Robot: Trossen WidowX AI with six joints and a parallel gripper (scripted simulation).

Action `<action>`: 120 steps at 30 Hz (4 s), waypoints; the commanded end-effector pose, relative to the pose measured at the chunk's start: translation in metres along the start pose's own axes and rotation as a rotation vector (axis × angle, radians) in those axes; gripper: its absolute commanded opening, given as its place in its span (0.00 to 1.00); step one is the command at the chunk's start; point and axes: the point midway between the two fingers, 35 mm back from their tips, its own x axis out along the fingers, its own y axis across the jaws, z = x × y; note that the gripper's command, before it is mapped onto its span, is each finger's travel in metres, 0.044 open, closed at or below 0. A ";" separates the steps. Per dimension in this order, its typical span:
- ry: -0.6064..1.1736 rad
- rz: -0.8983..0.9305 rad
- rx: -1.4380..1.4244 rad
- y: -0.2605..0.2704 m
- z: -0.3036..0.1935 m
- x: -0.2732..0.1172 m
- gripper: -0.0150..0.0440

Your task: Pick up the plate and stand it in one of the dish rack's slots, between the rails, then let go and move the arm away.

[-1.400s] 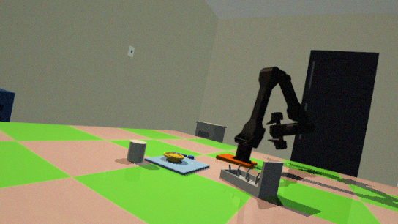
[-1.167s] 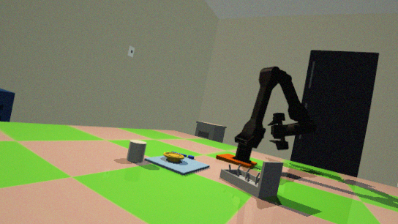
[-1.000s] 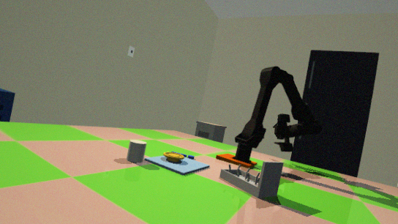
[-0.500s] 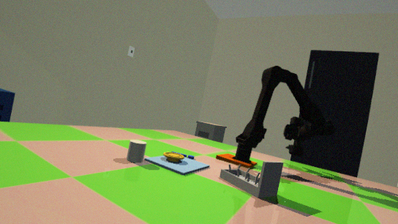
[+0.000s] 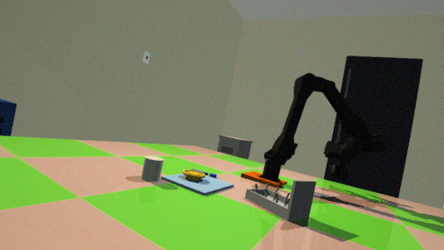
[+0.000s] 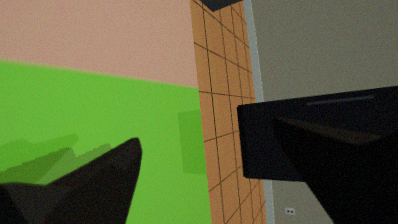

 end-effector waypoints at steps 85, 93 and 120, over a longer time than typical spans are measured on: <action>0.986 -0.215 1.614 0.207 -0.025 -0.311 0.93; 1.100 -0.296 1.782 0.230 0.006 -0.343 0.93; 1.447 -0.688 2.367 0.294 0.135 -0.419 0.93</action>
